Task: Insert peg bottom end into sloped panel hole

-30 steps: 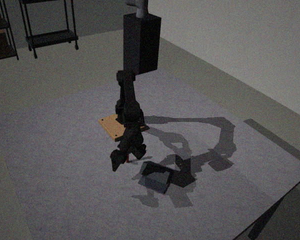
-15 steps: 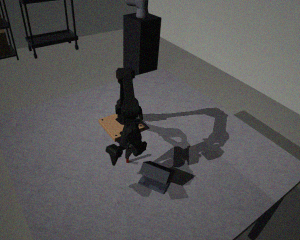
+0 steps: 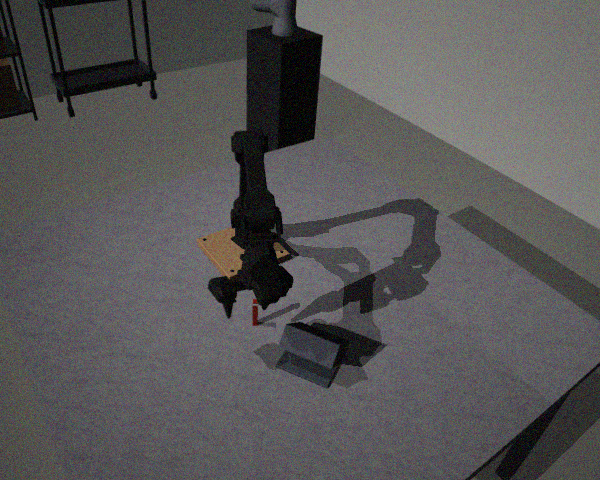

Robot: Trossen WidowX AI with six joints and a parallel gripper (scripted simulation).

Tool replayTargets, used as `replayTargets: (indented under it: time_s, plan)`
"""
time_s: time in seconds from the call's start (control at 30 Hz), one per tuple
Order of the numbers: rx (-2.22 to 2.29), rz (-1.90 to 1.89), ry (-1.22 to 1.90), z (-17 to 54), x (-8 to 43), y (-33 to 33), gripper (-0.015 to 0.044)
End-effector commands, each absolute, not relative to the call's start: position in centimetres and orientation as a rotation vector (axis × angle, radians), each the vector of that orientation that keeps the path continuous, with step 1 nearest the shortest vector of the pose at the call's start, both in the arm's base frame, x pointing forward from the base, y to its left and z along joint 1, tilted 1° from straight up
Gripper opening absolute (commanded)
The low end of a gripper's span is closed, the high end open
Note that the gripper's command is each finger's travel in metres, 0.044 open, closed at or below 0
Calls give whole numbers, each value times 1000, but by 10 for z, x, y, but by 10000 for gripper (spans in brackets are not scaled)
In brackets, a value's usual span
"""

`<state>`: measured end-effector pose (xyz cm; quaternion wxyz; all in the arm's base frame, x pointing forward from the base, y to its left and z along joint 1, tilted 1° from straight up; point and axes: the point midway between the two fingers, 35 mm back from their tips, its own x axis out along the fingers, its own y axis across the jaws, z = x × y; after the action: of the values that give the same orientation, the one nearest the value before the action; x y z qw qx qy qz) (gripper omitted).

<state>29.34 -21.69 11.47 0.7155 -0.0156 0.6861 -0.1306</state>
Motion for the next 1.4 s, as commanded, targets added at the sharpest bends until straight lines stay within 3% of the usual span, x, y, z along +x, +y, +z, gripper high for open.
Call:
replayTargets:
  time_s: [0.0,0.67,1.37]
  plan:
    - [57,-328,1510,115,288,-210,440]
    - [575,-569,1483,115,261,-172,440]
    - [579,-571,1483,89,262,-172,440]
